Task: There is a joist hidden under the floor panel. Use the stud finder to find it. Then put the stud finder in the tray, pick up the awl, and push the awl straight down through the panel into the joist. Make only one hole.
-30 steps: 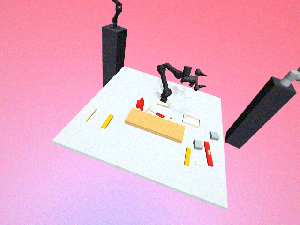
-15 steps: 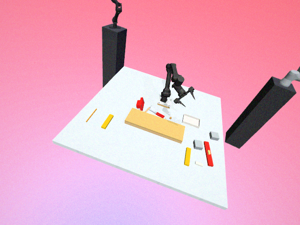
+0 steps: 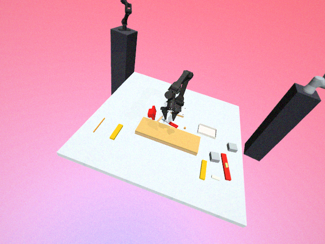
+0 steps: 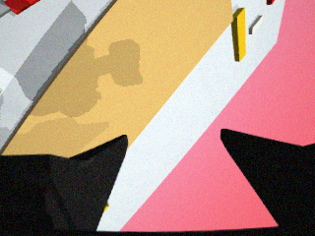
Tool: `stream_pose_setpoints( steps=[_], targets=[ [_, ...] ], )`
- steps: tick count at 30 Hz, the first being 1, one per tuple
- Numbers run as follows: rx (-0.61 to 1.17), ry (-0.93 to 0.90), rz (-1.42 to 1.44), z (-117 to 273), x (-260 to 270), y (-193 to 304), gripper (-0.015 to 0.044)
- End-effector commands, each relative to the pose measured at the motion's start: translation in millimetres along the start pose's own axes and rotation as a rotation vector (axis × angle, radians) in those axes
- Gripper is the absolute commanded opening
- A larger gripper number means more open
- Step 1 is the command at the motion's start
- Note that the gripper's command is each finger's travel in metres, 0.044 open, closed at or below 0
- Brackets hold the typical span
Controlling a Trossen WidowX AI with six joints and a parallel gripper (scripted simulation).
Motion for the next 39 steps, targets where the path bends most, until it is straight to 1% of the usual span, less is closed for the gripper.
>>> stream_pose_setpoints(
  steps=[1, 5, 9, 12, 14, 33, 39],
  targets=[
    [-0.023, -0.191, -0.149, 3.9, 58.8, 16.2, 0.0440],
    [-0.075, -0.368, -0.315, 15.5, 119.9, 20.9, 0.0440],
    [-0.151, -0.521, -0.485, 34.3, 177.3, 14.7, 0.0440],
    [-0.225, -0.619, -0.616, 52.6, 217.2, 3.2, 0.0440],
    [-0.258, -0.653, -0.670, 60.7, 232.2, -3.0, 0.0440],
    [-0.262, -0.657, -0.676, 58.0, 235.5, 6.4, 0.0440],
    [-0.262, -0.657, -0.676, 51.2, 240.4, 3.9, 0.0440]
  ],
)
Point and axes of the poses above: the point midway between the two fingers, 35 mm back from their tips, its own z axis back along the fingers, its own x axis across the jaws, y = z × x, the point moved 5 cm from there along z, back along the fingers, and after that the axes turned 6 degrees about z, right-handed, at the moved point
